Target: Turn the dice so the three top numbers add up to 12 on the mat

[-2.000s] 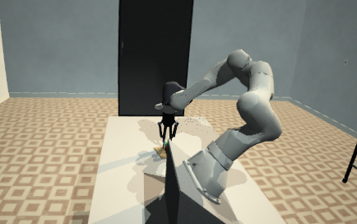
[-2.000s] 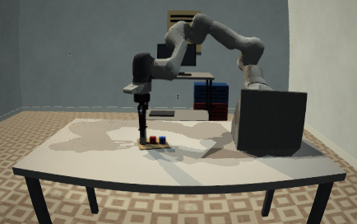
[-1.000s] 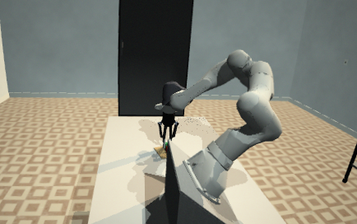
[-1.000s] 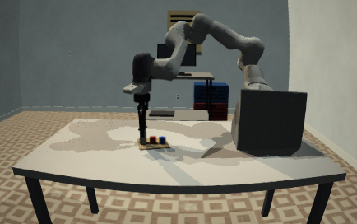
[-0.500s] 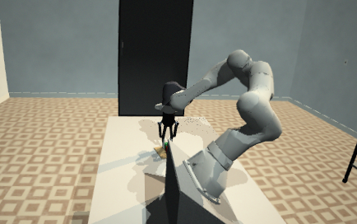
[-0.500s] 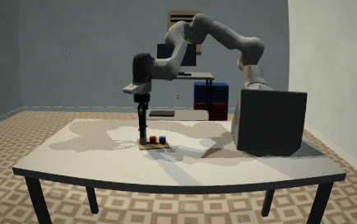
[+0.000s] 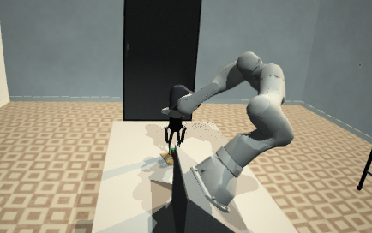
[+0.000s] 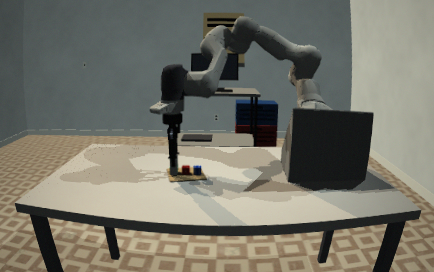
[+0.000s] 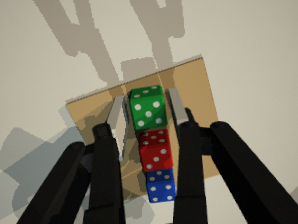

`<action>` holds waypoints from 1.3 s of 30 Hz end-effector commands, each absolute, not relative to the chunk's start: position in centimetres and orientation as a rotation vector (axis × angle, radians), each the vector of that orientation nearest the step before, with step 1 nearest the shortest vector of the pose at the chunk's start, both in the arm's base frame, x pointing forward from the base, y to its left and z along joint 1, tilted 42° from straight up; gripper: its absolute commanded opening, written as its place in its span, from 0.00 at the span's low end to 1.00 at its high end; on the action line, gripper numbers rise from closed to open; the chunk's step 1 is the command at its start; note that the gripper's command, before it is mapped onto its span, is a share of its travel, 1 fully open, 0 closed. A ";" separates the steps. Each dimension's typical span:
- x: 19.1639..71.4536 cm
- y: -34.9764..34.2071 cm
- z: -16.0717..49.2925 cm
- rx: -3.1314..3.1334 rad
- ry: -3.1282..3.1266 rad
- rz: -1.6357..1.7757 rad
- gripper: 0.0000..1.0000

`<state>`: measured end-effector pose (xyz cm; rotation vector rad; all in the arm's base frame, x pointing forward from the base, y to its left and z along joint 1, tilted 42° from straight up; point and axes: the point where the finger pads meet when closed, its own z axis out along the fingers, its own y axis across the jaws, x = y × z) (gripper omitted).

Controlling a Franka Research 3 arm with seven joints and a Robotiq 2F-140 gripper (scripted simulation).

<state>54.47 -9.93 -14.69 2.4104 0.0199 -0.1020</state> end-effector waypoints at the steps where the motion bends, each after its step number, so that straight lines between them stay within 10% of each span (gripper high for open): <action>1: 54.6 -9.8 -14.7 2.412 0.020 -0.097 0.28; 31: 55.1 -3.9 -8.1 2.412 0.020 -0.097 0.28; 32: 55.1 -3.9 -8.1 2.412 0.020 -0.097 1.00; 39: 55.1 -3.9 -8.1 2.412 0.020 -0.097 1.00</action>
